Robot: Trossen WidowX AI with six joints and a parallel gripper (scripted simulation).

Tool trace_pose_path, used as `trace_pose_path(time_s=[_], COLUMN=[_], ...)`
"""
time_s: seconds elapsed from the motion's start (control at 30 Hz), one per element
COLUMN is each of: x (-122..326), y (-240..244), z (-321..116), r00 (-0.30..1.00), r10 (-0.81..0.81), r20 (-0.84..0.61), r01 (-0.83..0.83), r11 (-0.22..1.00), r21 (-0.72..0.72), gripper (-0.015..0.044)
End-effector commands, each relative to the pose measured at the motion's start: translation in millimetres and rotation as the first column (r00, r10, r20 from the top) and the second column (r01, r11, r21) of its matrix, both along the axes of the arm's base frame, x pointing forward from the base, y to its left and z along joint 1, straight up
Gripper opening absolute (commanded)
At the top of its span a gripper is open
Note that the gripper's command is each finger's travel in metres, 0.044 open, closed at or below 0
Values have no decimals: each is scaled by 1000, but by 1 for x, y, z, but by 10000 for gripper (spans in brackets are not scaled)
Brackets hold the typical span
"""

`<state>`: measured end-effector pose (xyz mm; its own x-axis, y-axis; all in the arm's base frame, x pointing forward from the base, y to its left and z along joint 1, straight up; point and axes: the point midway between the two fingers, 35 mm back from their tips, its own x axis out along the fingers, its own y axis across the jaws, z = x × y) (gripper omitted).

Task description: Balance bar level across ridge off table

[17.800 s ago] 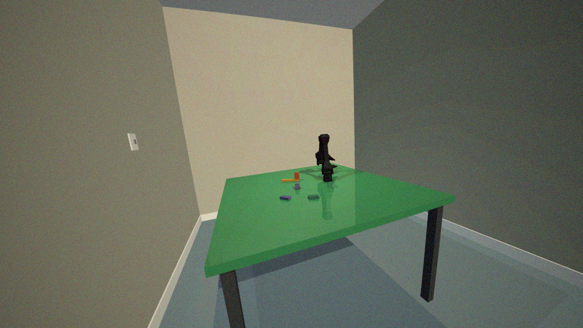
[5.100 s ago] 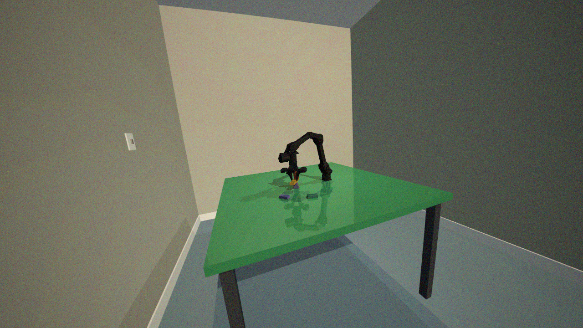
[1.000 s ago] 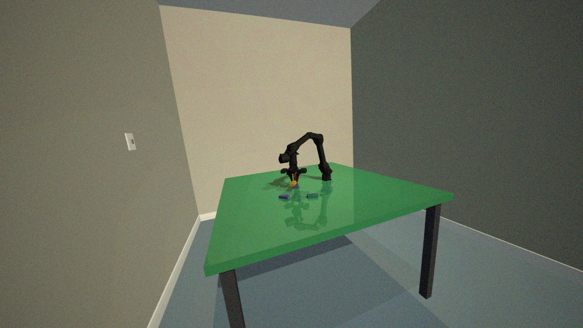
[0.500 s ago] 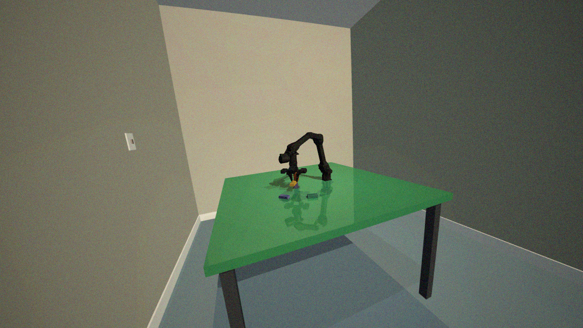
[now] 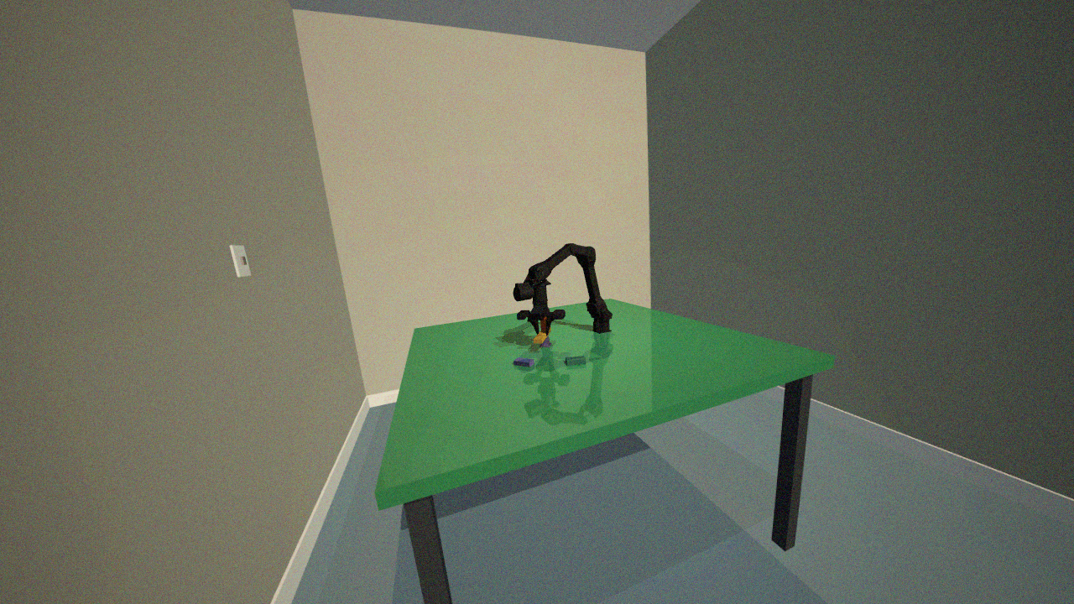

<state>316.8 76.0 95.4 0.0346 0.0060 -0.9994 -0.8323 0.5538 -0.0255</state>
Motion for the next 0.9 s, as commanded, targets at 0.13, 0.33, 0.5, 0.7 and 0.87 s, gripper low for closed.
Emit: trace_pose_path(time_s=[0.13, 0.33, 0.5, 0.7, 0.87], x=[0, 0, 0, 0, 0], y=[0, 0, 0, 0, 0], z=[0, 0, 0, 0, 0], r00=[1000, 1000, 1000, 1000, 1000], r10=[0, 0, 0, 0, 0], r20=[0, 0, 0, 0, 0], r01=[0, 0, 0, 0, 0], r11=[1000, 1000, 1000, 1000, 1000], r21=[0, 0, 0, 0, 0], gripper=[0, 0, 0, 0, 79])
